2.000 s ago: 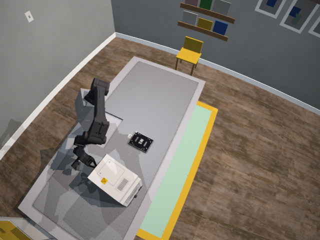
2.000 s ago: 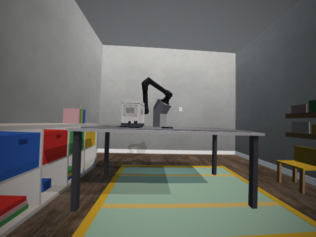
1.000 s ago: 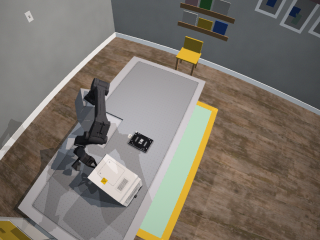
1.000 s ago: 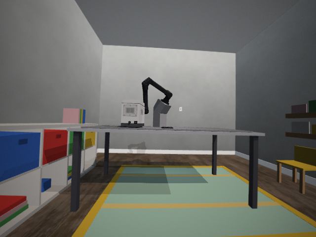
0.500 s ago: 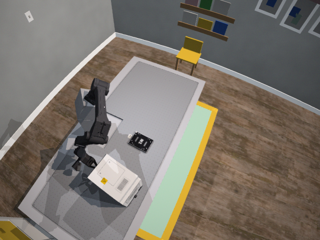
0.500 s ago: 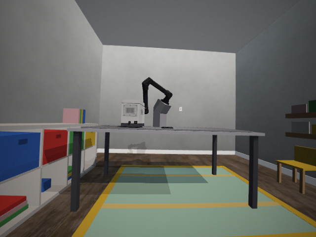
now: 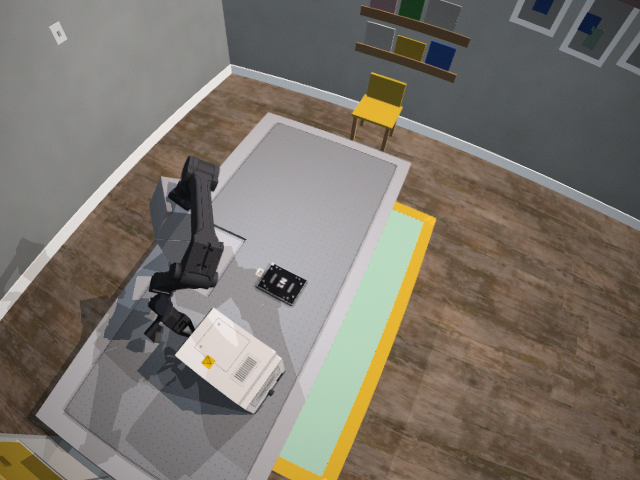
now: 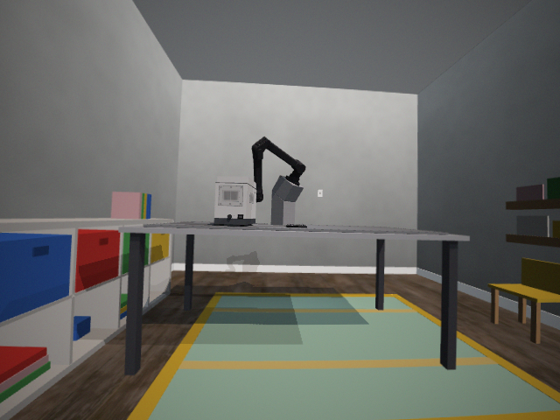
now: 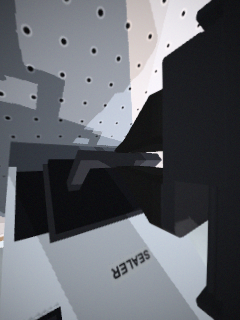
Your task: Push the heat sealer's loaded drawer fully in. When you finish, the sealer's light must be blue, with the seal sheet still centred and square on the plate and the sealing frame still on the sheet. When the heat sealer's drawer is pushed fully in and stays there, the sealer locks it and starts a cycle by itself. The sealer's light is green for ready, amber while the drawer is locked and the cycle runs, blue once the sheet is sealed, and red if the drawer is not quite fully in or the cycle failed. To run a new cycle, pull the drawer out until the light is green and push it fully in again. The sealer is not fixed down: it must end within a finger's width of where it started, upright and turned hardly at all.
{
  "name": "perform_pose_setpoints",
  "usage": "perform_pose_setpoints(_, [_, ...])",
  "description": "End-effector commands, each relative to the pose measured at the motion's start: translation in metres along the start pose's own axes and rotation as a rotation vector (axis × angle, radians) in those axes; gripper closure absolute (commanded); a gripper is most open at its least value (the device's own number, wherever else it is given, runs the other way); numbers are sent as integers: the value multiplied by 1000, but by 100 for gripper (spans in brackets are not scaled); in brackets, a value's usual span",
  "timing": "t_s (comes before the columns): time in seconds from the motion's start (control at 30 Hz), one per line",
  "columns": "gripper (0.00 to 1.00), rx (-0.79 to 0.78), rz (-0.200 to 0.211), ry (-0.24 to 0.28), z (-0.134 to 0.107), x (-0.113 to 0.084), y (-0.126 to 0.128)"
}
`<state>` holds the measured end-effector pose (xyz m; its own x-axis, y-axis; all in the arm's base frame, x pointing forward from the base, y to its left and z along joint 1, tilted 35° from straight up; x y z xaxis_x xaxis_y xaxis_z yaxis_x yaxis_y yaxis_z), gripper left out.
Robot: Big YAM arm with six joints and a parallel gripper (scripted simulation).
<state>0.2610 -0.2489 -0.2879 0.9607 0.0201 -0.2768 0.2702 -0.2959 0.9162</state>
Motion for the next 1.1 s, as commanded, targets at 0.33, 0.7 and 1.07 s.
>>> perform_pose_setpoints(0.33, [100,-27,19,14,3,10,17])
perform_pose_setpoints(0.7, [100,-27,19,16,3,11,16])
perform_pose_setpoints(1.07, [100,-27,19,16,3,11,16])
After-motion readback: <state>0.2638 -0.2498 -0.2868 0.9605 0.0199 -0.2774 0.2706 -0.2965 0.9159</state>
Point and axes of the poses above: the point where the finger pads meet when closed, its own x axis out along the fingers, its own y axis across the jaws, z = x × y, the point moved 4 cm from there along -x, back along the fingers, and after that the axes turned 12 degrees about -x, right-handed, at the moved point
